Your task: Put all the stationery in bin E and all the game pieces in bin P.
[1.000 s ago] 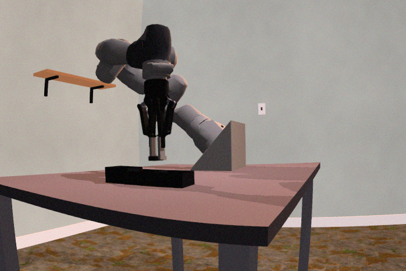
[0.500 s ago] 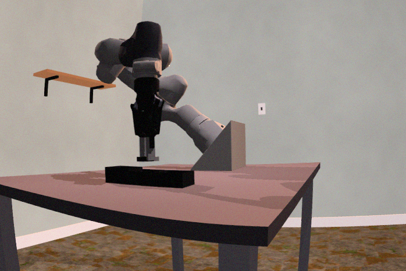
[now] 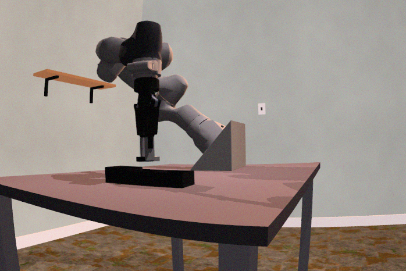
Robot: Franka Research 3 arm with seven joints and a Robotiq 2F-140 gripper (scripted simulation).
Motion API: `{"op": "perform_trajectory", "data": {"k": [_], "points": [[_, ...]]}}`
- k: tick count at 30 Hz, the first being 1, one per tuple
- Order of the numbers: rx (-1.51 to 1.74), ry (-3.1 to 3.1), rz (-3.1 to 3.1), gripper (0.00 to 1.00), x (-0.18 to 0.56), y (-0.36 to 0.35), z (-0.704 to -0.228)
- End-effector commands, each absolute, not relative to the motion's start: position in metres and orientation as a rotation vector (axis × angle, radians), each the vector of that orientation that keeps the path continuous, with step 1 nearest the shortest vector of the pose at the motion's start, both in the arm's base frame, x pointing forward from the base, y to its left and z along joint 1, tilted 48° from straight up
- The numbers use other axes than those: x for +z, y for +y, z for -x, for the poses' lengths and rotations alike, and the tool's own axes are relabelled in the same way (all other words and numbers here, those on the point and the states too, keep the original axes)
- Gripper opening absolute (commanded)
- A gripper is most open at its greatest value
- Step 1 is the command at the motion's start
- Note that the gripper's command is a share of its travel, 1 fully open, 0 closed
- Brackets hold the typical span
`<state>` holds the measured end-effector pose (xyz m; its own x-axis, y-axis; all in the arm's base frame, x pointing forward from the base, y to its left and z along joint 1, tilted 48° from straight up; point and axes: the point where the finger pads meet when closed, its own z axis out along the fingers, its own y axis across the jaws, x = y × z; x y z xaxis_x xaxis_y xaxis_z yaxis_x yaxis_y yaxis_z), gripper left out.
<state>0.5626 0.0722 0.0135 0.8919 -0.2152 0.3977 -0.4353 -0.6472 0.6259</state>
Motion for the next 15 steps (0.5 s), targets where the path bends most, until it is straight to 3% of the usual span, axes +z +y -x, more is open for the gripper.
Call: {"op": "perform_trajectory", "data": {"k": [1,15], "points": [[0.450,-0.645,-2.260,0.11,0.0119,0.0751,-0.5627],[0.544,-0.886,-2.197,0.11,0.0105,0.0765,-0.5637]]}}
